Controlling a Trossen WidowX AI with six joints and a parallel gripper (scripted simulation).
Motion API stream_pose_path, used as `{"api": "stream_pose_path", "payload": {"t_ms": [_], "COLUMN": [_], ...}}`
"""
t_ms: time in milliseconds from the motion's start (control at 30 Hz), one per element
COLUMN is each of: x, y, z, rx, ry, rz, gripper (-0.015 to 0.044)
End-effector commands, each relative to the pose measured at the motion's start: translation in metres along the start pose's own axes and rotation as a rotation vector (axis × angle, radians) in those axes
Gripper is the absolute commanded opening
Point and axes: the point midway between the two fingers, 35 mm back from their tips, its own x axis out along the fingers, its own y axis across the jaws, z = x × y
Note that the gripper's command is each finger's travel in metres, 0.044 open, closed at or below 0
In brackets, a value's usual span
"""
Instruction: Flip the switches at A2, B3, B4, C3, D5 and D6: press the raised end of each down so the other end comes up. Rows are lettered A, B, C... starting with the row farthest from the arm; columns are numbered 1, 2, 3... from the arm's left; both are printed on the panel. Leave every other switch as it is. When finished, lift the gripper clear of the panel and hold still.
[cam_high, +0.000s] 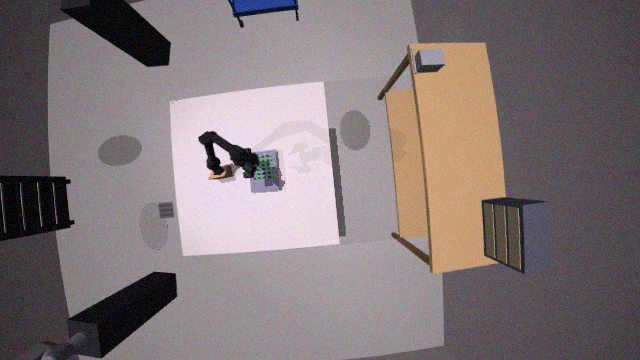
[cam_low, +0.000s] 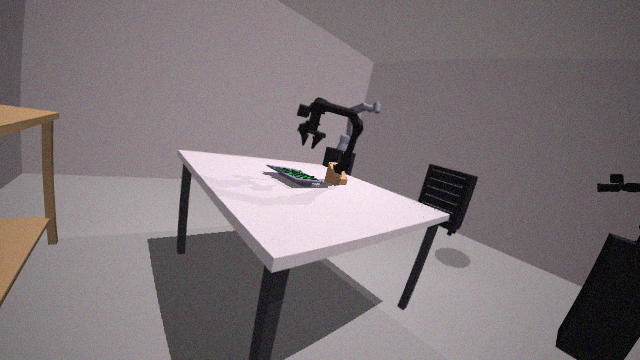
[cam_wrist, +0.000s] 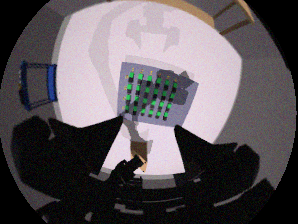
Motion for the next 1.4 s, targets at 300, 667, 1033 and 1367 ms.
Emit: {"api": "stream_pose_path", "payload": {"t_ms": [300,667,1033,1367], "x": [0.087,0.124,0.134,0.147], "y": [0.040,0.043,0.043,0.044], "z": [0.076,0.080,0.080,0.081], "rx": [0.024,0.023,0.023,0.023], "ry": [-0.032,-0.008,-0.008,-0.009], "rz": [0.025,0.029,0.030,0.030], "gripper": [0.0137,0.0000,0.0000,0.0000]}}
